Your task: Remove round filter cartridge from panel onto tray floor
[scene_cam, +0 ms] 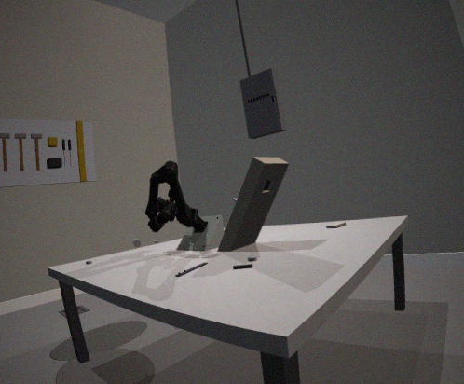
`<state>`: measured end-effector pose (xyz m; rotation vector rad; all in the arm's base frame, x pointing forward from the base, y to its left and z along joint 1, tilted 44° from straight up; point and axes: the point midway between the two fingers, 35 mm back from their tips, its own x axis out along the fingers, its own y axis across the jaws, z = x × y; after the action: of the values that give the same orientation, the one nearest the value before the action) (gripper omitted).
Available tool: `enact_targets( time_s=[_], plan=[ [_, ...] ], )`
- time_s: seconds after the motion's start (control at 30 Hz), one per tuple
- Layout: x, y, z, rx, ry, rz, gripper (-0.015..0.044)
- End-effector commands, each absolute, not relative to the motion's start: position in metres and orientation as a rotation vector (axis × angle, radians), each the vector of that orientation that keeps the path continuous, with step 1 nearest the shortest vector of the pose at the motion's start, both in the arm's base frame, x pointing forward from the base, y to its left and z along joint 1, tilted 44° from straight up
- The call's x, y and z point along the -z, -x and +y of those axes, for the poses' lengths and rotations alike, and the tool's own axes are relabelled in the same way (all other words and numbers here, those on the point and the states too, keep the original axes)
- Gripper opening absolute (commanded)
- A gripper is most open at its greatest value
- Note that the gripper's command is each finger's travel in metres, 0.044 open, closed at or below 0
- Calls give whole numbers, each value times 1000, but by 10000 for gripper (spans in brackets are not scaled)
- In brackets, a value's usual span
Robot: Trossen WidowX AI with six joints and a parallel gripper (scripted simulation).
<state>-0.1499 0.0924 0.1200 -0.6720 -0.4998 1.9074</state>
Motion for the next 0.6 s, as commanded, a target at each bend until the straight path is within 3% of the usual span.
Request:
enact_targets(
  time_s=[0.0,0.33,0.57],
  plan=[
    [-120,150,92,-1911,671,-500,374],
    [-126,185,24,-2259,612,-463,111],
    [-137,192,-61,-2620,566,-341,96]
  ],
)
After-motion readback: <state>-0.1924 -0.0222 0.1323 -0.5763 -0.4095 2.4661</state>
